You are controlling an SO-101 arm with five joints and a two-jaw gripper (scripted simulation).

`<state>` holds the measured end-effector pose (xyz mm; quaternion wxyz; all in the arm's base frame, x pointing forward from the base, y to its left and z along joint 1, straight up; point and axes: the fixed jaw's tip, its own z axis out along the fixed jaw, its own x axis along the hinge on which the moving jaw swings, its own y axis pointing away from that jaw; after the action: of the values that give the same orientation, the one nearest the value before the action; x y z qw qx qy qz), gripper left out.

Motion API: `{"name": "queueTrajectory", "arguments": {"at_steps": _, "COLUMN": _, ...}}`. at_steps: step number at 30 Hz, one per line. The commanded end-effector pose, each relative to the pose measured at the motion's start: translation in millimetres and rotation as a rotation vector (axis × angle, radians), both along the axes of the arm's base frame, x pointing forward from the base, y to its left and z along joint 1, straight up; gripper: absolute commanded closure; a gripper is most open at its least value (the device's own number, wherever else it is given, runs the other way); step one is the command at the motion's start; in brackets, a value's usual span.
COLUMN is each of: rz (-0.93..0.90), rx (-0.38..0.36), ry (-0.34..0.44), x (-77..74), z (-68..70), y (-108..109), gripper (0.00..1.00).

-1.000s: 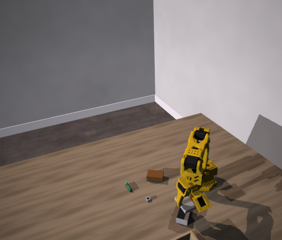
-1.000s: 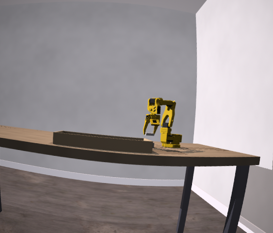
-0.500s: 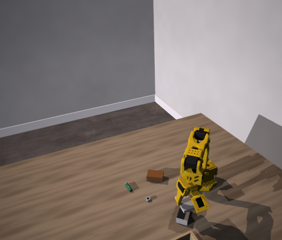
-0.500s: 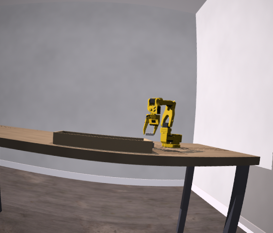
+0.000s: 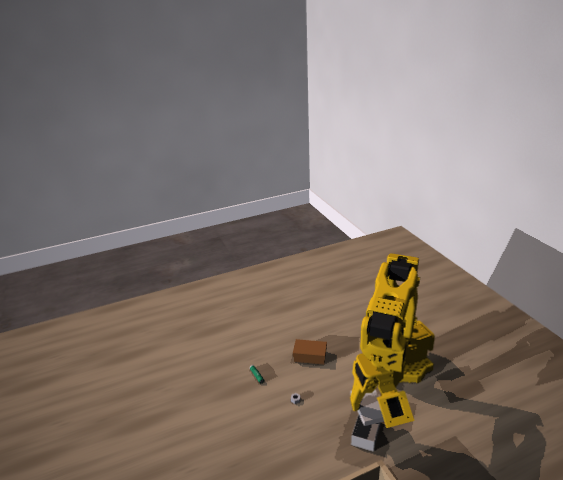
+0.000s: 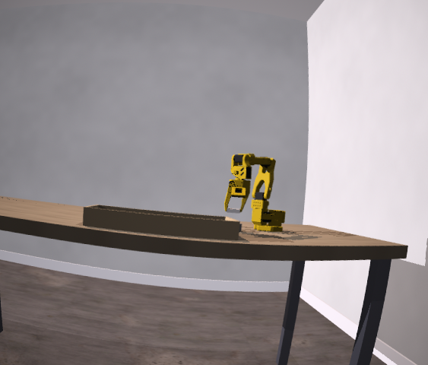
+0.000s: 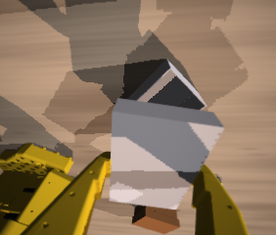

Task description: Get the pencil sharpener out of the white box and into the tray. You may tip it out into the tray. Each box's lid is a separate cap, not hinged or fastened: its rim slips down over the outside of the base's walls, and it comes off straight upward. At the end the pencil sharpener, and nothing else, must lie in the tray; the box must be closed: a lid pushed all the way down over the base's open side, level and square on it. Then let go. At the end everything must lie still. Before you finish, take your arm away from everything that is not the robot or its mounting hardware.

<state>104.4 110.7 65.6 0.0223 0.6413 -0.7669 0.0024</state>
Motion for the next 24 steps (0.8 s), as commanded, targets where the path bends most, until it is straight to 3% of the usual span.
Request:
{"name": "queueTrajectory", "arguments": {"at_steps": 1, "rz": -0.001, "rx": 0.032, "ry": -0.031, "x": 3.7, "z": 4.8, "y": 6.1, "gripper": 0.77}}
{"name": "queueTrajectory", "arguments": {"at_steps": 24, "rz": -0.008, "rx": 0.032, "ry": -0.031, "x": 3.8, "z": 4.8, "y": 6.4, "gripper": 0.77}}
